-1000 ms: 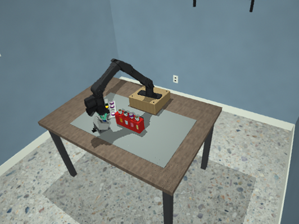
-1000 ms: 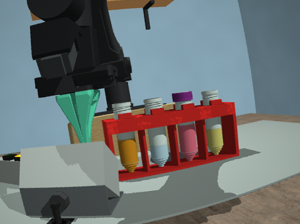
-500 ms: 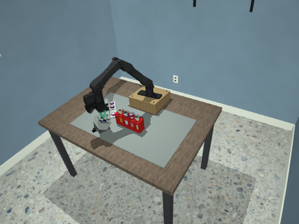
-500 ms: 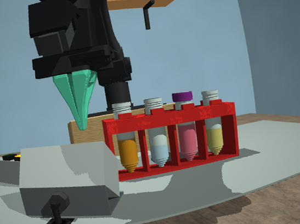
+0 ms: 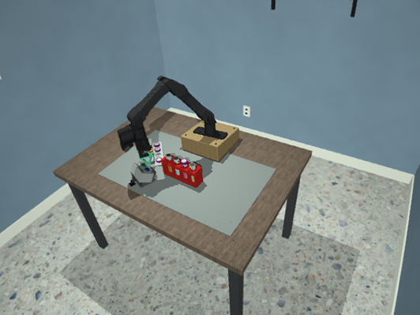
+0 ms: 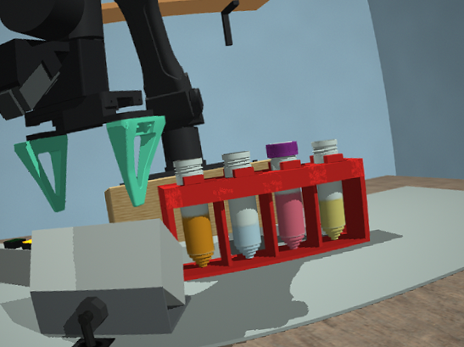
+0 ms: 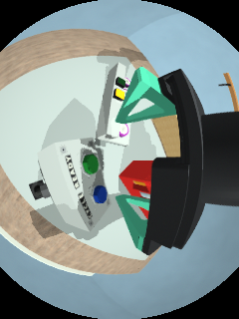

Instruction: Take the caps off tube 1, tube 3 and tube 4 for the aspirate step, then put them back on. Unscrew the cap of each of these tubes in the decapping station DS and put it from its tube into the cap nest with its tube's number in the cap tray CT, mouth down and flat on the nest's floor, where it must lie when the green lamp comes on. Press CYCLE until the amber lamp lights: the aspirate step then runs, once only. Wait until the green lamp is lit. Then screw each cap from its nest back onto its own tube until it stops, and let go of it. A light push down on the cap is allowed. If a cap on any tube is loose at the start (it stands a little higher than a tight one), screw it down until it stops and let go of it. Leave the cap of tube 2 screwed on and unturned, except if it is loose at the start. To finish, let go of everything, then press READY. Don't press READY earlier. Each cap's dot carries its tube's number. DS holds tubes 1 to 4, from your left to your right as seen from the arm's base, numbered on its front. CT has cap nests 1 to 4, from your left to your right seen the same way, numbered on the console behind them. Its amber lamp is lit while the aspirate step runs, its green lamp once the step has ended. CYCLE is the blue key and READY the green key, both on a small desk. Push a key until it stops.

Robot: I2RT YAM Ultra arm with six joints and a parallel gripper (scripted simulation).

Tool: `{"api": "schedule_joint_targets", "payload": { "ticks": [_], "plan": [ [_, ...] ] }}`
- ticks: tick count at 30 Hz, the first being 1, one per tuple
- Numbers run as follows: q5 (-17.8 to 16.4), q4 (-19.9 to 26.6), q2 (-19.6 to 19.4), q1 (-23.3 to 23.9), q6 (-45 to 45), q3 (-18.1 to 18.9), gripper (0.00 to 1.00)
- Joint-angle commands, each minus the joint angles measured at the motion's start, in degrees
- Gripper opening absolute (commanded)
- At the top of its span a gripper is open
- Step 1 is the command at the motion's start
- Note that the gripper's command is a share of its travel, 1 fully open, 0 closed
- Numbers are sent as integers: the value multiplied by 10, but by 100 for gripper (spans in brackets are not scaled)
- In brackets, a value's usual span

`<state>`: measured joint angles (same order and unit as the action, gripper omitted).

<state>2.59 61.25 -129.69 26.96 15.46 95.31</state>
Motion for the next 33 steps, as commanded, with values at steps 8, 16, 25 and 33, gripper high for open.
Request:
{"api": "schedule_joint_targets", "payload": {
  "ticks": [8, 16, 25, 33],
  "plan": [
    [9, -49, 56, 89, -24, -75, 100],
    [14, -76, 80, 185, -120, -120, 100],
    [15, -82, 83, 217, -152, -126, 100],
    [15, -82, 83, 217, -152, -126, 100]
  ]
}}
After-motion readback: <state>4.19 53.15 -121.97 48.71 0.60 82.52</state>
